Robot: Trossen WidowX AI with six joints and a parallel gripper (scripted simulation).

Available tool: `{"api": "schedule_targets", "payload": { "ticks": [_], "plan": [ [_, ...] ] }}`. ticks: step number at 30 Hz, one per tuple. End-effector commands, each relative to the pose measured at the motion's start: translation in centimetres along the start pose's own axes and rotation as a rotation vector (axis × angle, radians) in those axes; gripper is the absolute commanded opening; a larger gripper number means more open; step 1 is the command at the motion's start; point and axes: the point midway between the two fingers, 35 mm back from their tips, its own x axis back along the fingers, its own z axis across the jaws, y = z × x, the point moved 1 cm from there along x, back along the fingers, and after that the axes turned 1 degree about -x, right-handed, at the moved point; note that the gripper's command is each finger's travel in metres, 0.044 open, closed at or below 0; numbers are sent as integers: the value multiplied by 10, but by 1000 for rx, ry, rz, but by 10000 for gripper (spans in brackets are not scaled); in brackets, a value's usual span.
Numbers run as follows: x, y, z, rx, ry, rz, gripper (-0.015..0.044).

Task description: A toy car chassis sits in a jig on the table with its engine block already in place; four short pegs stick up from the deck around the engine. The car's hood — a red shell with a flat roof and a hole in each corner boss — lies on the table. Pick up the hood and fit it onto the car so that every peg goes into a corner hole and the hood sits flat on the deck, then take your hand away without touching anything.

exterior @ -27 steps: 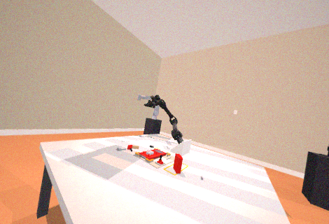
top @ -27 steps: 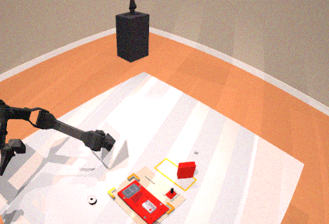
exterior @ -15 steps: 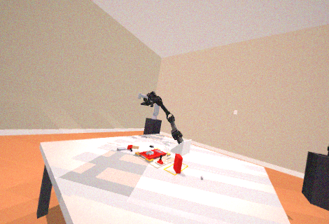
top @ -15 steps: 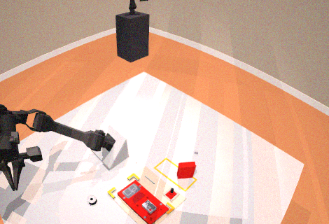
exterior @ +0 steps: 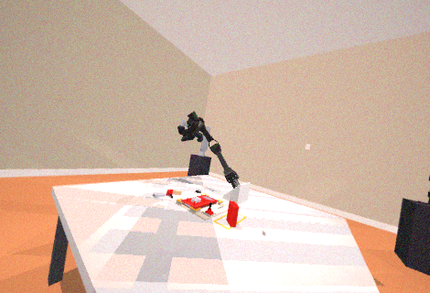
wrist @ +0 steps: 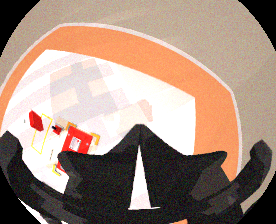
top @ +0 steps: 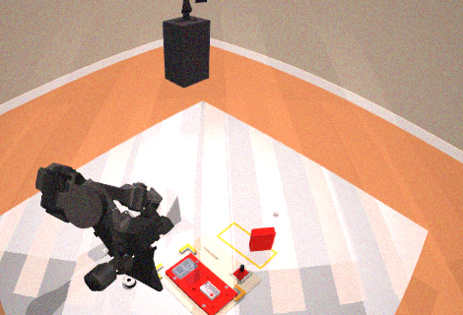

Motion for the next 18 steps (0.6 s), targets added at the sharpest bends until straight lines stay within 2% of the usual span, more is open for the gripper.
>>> {"api": "schedule_targets", "payload": {
  "ticks": [1,9,18],
  "plan": [
    [-34,20,49,59,95,68,0],
    [-97,34,166,195,264,260,0],
    [-145,5,301,360,386,522,0]
  ]
}}
